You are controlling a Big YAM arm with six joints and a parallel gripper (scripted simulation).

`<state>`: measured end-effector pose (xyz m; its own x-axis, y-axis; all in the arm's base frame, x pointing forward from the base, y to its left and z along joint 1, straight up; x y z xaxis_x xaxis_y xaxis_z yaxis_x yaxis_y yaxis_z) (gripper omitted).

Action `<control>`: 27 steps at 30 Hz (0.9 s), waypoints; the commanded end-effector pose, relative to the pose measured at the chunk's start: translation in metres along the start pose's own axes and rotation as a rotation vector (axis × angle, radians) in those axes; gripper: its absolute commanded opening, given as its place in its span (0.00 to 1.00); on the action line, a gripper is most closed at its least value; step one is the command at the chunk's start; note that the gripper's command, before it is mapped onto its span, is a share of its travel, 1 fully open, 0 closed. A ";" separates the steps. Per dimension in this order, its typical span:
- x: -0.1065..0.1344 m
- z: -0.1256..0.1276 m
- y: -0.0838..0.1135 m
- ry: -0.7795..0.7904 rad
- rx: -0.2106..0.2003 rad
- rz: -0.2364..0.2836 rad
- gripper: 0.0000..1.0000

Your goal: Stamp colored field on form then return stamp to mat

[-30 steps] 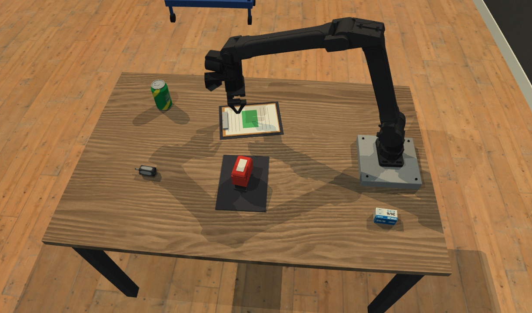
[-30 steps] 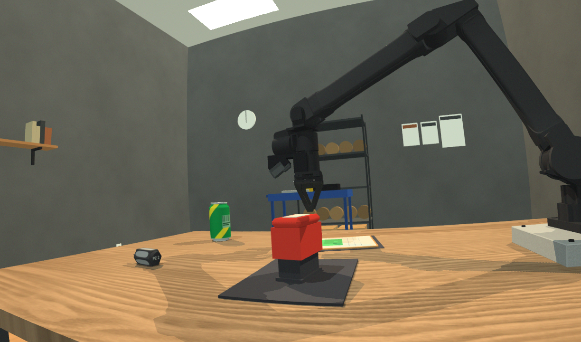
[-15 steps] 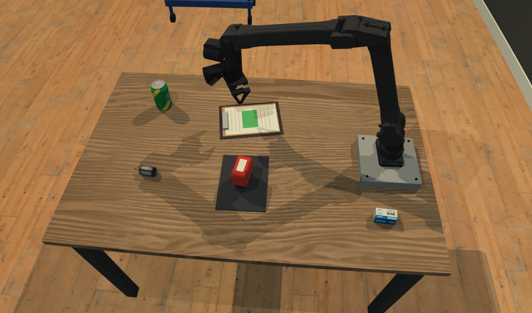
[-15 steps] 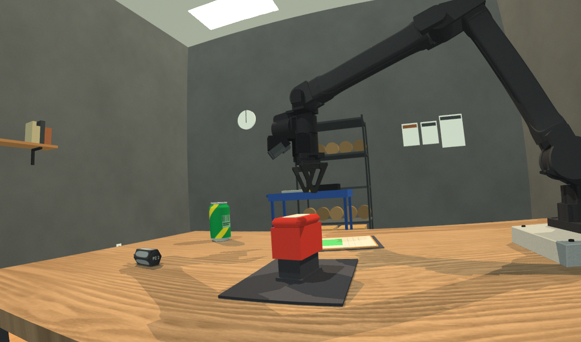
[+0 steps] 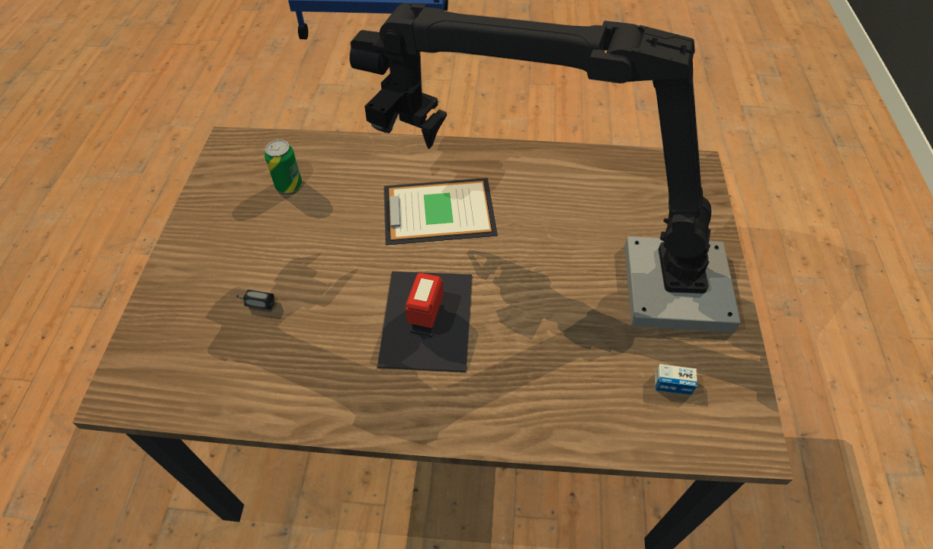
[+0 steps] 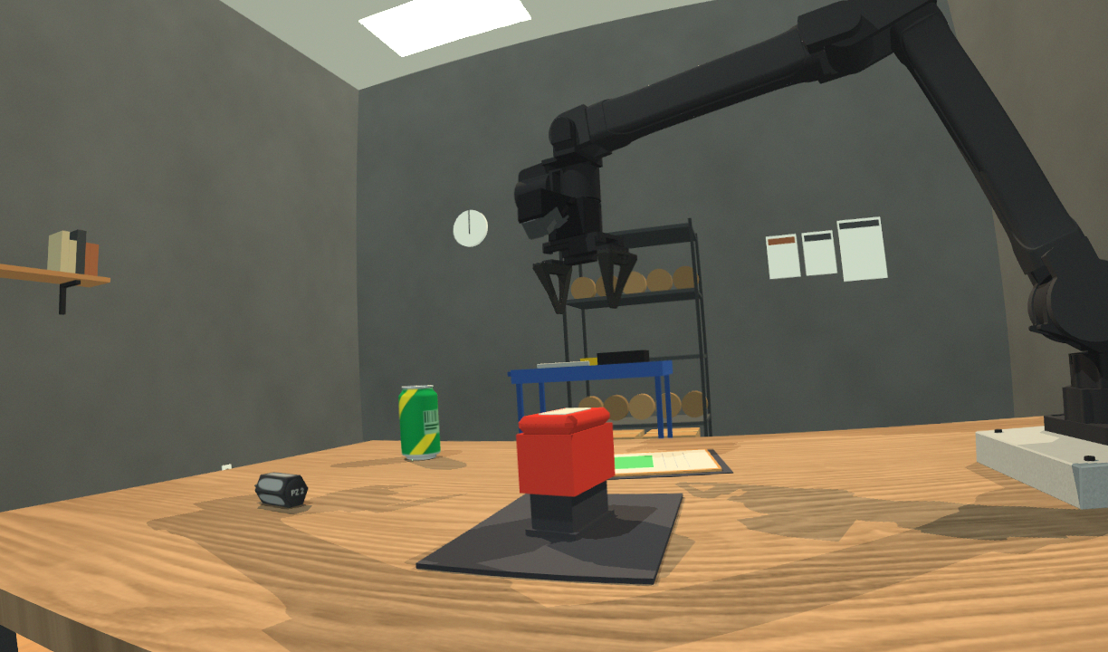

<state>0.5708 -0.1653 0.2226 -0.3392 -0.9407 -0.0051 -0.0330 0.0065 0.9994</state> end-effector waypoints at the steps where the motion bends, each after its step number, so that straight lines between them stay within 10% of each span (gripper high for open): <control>1: 0.001 0.004 -0.013 0.189 -0.039 -0.006 1.00; 8: -0.010 -0.003 0.018 0.268 0.016 -0.004 0.85; 18: -0.058 0.032 0.002 0.246 0.015 -0.007 0.85; 19: -0.071 0.036 -0.024 0.246 -0.029 -0.005 0.85; 20: -0.083 0.046 -0.002 0.246 0.015 -0.009 0.85; 27: -0.177 0.098 -0.032 0.246 -0.010 -0.008 0.85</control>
<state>0.5385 -0.0052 0.1948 -0.0447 -0.9990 -0.0044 -0.0092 -0.0040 0.9999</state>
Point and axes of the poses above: the point where the finger pads meet when closed, its own y axis back along the fingers, its own z axis across the jaws, x = y × z, the point moved 3 cm from there along y, back along the fingers, and after that the axes turned 5 degrees about y, right-handed, at the moved point
